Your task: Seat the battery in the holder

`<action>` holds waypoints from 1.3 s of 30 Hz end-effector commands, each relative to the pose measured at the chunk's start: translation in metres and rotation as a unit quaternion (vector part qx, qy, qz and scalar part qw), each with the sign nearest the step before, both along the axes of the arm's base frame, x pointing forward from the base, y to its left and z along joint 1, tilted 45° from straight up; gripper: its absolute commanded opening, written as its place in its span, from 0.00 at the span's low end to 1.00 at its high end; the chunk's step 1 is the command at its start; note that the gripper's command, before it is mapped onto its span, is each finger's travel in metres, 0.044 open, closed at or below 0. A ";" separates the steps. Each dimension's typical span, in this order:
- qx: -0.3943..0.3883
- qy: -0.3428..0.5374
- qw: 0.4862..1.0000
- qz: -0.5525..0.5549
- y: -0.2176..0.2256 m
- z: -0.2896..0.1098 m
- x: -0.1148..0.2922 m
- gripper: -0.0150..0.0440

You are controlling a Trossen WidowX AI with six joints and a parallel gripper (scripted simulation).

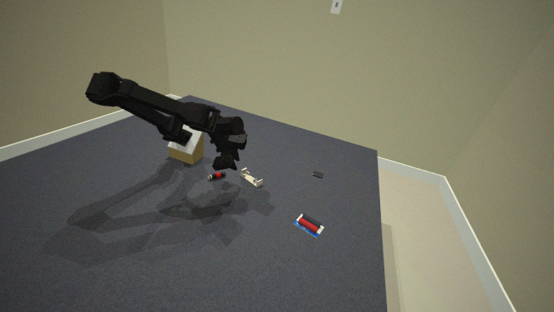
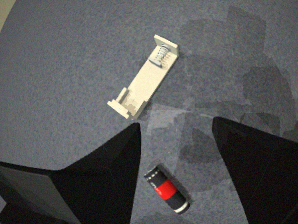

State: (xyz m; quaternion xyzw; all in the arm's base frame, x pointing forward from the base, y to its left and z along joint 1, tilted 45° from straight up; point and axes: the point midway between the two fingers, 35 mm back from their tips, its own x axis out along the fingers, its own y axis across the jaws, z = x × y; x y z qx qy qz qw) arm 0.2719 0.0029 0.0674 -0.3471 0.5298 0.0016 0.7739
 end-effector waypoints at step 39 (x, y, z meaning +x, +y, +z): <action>-0.246 0.303 0.911 0.133 -0.049 -0.052 -0.061 0.63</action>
